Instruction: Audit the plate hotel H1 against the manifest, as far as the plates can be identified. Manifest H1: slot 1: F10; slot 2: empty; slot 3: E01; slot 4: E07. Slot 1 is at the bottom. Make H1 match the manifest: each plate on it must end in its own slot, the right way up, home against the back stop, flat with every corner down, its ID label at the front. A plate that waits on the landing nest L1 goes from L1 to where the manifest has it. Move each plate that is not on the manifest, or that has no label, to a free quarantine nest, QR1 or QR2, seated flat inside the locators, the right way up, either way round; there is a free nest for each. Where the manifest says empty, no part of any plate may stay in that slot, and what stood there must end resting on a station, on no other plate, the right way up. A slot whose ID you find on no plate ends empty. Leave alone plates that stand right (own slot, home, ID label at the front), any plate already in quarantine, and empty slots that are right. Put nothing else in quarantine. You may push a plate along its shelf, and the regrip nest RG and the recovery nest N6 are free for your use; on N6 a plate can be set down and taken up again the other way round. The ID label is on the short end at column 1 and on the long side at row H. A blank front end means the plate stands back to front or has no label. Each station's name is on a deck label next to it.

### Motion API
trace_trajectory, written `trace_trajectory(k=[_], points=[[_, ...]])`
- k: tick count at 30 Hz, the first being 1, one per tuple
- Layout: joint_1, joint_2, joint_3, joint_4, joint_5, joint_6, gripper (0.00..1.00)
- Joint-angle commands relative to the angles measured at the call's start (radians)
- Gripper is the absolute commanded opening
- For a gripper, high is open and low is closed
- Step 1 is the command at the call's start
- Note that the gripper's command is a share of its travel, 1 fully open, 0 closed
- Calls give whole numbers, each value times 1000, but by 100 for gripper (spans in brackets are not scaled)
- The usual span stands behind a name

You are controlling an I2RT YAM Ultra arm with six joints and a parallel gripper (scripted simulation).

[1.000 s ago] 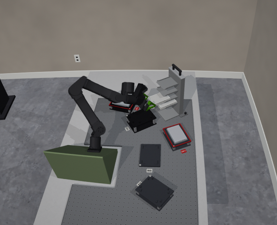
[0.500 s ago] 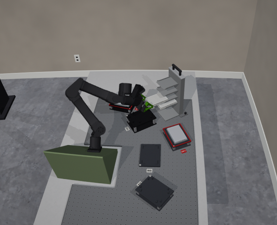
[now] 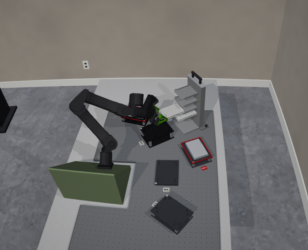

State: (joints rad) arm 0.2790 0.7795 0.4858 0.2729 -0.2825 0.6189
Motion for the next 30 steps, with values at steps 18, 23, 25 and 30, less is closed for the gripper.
trace_trajectory(k=[18, 23, 25, 30], points=[[6, -139, -57, -63, 18, 0, 86], [7, -162, -66, -77, 20, 0, 86], [8, -177, -72, -86, 20, 0, 86], [11, -217, -88, -111, 24, 0, 86]])
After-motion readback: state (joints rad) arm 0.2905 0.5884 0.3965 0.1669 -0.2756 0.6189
